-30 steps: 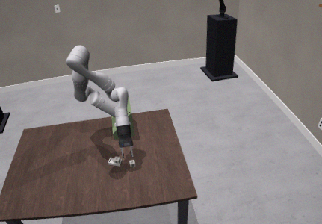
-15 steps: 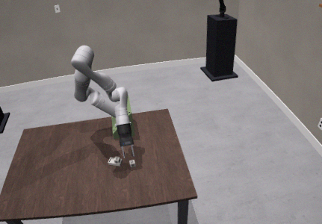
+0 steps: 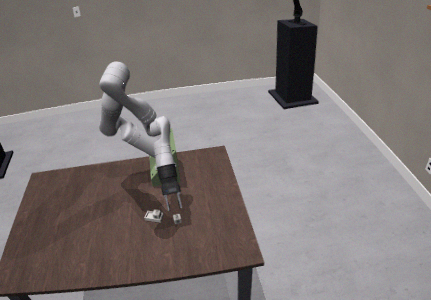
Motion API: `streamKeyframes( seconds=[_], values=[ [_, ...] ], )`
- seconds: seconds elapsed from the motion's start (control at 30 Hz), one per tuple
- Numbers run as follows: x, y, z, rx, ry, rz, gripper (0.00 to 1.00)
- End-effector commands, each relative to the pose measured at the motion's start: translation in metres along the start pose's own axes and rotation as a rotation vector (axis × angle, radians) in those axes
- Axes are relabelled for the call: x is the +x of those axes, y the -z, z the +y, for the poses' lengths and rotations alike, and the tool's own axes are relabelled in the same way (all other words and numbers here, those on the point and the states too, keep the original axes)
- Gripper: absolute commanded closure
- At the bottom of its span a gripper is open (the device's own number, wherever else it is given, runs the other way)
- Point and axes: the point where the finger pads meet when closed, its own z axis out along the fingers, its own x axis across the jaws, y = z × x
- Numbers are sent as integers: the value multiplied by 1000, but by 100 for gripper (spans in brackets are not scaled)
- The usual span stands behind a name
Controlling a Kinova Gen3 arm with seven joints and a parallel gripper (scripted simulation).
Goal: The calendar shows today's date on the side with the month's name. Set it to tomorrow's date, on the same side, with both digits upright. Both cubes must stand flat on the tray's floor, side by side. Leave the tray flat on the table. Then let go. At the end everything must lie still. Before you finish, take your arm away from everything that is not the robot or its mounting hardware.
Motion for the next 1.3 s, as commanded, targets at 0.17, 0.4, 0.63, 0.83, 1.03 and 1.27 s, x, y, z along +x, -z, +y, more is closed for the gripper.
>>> streamKeyframes(
  seconds=[0.17,0.4,0.63,0.83,1.03,1.27],
  values=[
    [2,1,-1,-6,3,7,13],
    [2,1,-1,-7,2,8,13],
    [2,1,-1,-7,2,8,13],
    [2,1,-1,-7,2,8,13],
    [2,0,-2,-7,2,8,13],
    [2,-3,-4,-7,2,8,13]
  ],
)
